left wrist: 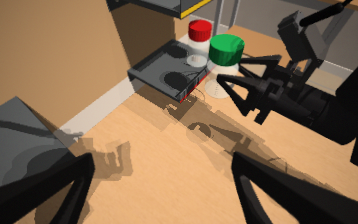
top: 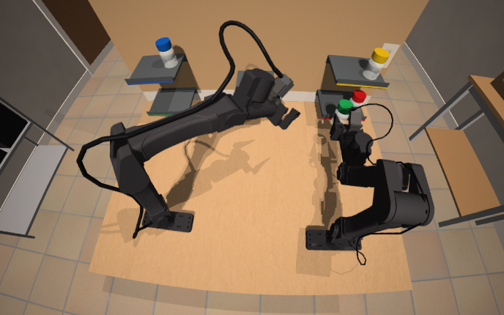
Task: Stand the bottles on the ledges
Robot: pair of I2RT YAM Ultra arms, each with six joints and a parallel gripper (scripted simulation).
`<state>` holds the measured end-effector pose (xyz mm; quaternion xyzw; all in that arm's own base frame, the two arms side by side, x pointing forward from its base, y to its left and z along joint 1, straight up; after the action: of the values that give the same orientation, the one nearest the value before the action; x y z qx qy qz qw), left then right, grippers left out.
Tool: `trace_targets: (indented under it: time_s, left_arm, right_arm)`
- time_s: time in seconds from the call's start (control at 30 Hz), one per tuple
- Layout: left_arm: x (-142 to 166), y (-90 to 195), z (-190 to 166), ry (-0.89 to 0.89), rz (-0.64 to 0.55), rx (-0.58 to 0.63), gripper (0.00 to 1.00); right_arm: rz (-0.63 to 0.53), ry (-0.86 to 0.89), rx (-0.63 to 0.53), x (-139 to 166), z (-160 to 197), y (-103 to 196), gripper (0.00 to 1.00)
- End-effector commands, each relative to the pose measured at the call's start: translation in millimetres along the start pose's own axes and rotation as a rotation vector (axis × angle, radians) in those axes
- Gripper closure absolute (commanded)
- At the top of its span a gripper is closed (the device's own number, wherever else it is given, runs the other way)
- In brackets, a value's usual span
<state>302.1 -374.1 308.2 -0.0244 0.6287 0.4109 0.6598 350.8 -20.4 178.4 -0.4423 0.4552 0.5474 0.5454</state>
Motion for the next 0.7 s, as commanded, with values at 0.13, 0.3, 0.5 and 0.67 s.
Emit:
trace_targets:
  time_s: [0.13, 0.3, 0.5, 0.67]
  left_arm:
    - [-13.5, 7.7, 2.3, 0.002, -0.033, -0.007, 0.00]
    - [-13.5, 7.7, 2.3, 0.002, -0.033, -0.007, 0.00]
    - [-5.8, 37.9, 14.0, 0.011, 0.063, -0.009, 0.00]
    - [-8.5, 91.6, 33.0, 0.031, 0.098, -0.036, 0.00]
  right_arm:
    - [-0.065, 0.005, -0.012, -18.3, 1.6, 5.9, 0.50]
    - [-0.067, 0.005, -0.012, -18.8, 3.0, 3.0, 0.50]
    - [-0.067, 0.005, -0.012, -18.8, 3.0, 3.0, 0.50]
    - [-0.067, 0.005, -0.012, -18.8, 3.0, 3.0, 0.50]
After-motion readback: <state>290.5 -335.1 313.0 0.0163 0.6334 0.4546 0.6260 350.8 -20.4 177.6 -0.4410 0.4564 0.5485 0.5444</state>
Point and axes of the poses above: on each arm, the point where the finger pads meet when closed, its own y axis back along the fingers, its own z axis across the jaws, x = y × z, the point moved 7 cm from there along y, back along the fingers, and after that the axes turned 11 degrees about -y, right-handed, at the moved point
